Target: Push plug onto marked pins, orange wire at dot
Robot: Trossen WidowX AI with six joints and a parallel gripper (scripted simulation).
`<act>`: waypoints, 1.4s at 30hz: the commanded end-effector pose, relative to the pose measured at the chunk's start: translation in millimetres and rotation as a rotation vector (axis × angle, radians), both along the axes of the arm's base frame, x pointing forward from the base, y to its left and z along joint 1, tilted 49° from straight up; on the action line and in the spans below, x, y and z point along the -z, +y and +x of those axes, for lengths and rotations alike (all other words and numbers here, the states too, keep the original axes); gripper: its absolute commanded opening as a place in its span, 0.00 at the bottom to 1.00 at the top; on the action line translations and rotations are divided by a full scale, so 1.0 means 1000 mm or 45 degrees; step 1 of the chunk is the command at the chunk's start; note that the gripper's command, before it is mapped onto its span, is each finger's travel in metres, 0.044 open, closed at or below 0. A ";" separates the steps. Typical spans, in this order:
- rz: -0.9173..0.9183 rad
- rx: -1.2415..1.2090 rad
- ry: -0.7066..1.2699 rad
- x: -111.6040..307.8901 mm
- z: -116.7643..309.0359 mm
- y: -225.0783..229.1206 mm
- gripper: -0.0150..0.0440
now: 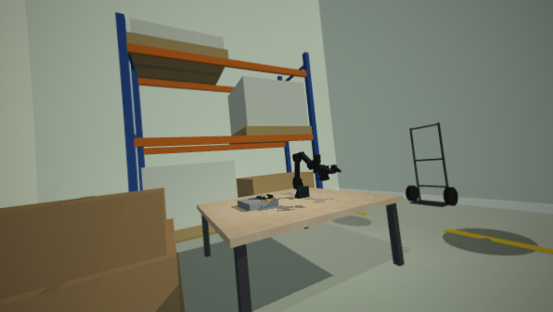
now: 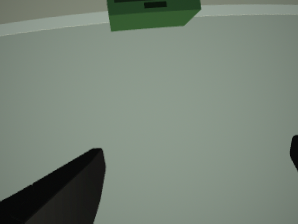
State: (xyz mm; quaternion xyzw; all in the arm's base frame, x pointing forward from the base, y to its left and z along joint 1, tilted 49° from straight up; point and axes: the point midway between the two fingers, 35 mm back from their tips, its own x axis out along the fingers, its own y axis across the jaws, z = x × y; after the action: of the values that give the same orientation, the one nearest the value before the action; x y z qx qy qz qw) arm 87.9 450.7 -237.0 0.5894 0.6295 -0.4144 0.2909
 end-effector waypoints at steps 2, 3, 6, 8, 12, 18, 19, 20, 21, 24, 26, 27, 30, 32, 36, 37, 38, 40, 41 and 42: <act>0.004 -0.003 -0.005 -0.001 0.001 0.000 0.84; 0.004 -0.007 -0.012 -0.002 0.002 0.000 0.80; 0.011 -0.019 -0.032 -0.006 0.008 0.000 0.67; 0.026 -0.031 -0.054 -0.012 0.014 0.002 0.58; 0.059 -0.068 -0.114 -0.027 0.030 0.004 0.45; 0.129 -0.131 -0.254 -0.061 0.064 0.007 0.45; 0.134 -0.145 -0.279 -0.065 0.069 0.006 0.45; 0.143 -0.156 -0.304 -0.071 0.074 0.006 0.45; 0.153 -0.166 -0.329 -0.077 0.080 0.006 0.45; 0.179 -0.191 -0.401 -0.094 0.098 0.004 0.45; 0.177 -0.213 -0.450 -0.103 0.107 0.001 0.45; 0.184 -0.222 -0.474 -0.109 0.112 0.000 0.45; 0.201 -0.251 -0.553 -0.126 0.128 -0.003 0.45; 0.195 -0.259 -0.586 -0.135 0.136 -0.007 0.45; 0.206 -0.278 -0.642 -0.152 0.150 -0.014 0.45; 0.207 -0.283 -0.657 -0.155 0.153 -0.015 0.45; 0.209 -0.289 -0.673 -0.159 0.156 -0.016 0.45; 0.213 -0.303 -0.712 -0.167 0.163 -0.019 0.45; 0.211 -0.307 -0.729 -0.171 0.166 -0.022 0.45; 0.212 -0.318 -0.752 -0.176 0.170 -0.023 0.45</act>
State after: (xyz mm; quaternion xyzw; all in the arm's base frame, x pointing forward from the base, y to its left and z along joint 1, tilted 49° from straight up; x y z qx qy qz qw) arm 248.3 434.5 -71.3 0.6246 0.6242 -0.1476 0.4455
